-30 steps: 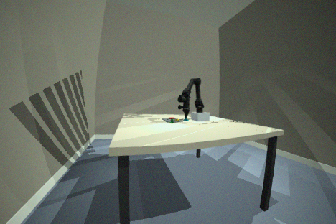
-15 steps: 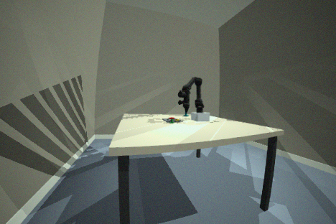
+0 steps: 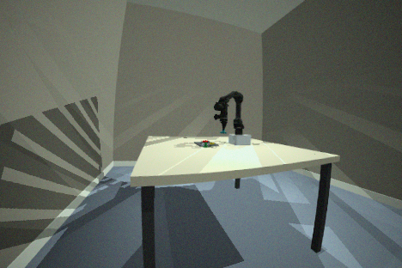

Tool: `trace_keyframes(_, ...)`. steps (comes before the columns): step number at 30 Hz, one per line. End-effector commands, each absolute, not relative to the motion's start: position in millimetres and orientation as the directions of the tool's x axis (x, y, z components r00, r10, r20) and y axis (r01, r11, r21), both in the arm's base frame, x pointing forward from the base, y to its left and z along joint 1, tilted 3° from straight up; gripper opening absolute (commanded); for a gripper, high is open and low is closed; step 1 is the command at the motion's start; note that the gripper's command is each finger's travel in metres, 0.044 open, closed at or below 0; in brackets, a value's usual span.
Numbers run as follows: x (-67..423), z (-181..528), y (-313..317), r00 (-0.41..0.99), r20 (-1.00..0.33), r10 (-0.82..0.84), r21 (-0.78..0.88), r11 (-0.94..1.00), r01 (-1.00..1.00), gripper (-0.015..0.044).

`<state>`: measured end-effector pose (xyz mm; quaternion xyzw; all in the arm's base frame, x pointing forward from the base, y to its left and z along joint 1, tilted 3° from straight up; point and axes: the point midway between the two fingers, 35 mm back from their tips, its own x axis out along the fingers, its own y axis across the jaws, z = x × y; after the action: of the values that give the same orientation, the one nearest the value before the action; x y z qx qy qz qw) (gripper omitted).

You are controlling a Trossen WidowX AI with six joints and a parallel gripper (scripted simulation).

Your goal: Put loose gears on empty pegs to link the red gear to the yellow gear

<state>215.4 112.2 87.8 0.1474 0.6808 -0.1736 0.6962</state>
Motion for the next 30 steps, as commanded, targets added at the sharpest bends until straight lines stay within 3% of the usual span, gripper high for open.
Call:
trace_keyframes(1, 213.2, 103.8, 111.6, 0.021, -0.999, -0.040, -0.026, 0.894, 0.447, 0.0000)
trace_keyframes(30, 236.4, 101.4, 79.9, 0.023, -0.999, -0.040, -0.025, 0.892, 0.451, 0.0000)
